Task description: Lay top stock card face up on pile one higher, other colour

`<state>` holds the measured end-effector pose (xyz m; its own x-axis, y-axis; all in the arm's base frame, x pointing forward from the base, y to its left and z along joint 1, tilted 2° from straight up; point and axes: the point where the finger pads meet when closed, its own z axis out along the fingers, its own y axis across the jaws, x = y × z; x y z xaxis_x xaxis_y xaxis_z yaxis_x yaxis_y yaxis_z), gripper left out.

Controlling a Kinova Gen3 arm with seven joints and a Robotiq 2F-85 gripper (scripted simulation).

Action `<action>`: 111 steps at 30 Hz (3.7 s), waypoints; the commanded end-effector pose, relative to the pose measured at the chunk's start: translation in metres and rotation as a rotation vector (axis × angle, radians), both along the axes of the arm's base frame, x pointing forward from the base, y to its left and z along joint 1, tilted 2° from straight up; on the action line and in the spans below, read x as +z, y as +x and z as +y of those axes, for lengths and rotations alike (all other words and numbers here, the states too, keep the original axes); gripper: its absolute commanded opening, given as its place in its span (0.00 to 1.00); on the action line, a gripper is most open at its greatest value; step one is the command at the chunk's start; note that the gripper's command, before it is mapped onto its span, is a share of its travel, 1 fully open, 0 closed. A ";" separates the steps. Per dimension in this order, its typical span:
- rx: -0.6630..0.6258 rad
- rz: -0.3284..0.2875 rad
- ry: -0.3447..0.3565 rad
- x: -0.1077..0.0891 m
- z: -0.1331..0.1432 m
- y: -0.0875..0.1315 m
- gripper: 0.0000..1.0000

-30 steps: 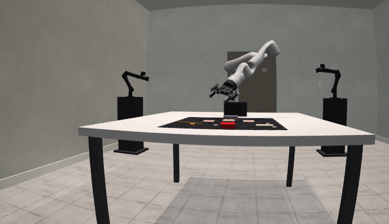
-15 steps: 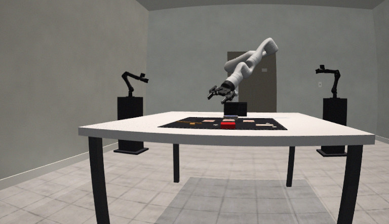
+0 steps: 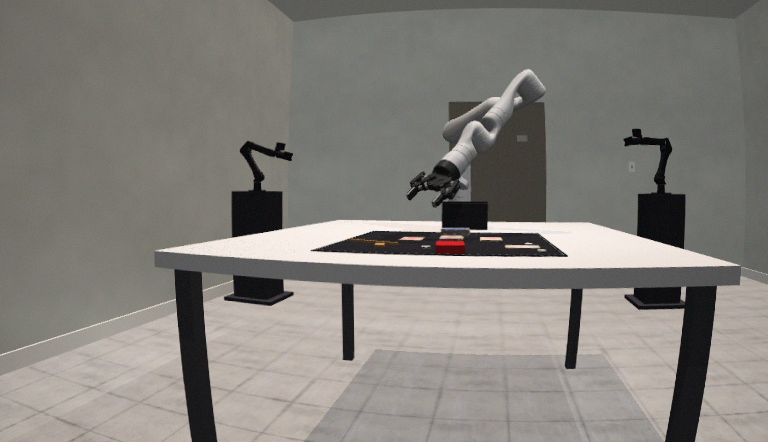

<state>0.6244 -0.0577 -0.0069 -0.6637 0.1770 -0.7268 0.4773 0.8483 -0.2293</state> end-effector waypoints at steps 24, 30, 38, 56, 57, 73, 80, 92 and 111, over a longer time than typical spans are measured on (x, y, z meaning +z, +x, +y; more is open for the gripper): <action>-0.253 0.035 0.193 -0.021 -0.018 -0.053 1.00; -0.253 0.035 0.193 -0.021 -0.018 -0.053 1.00; -0.407 0.062 0.310 -0.031 -0.018 -0.087 1.00; -1.070 0.241 0.815 -0.014 0.065 -0.226 1.00; -1.084 0.247 0.826 -0.012 0.068 -0.229 1.00; -1.121 0.262 0.854 -0.006 0.076 -0.236 1.00; -1.126 0.260 0.854 -0.006 0.075 -0.236 1.00; -1.207 0.231 0.861 -0.007 0.074 -0.239 1.00; -1.577 0.074 0.877 -0.013 0.069 -0.253 1.00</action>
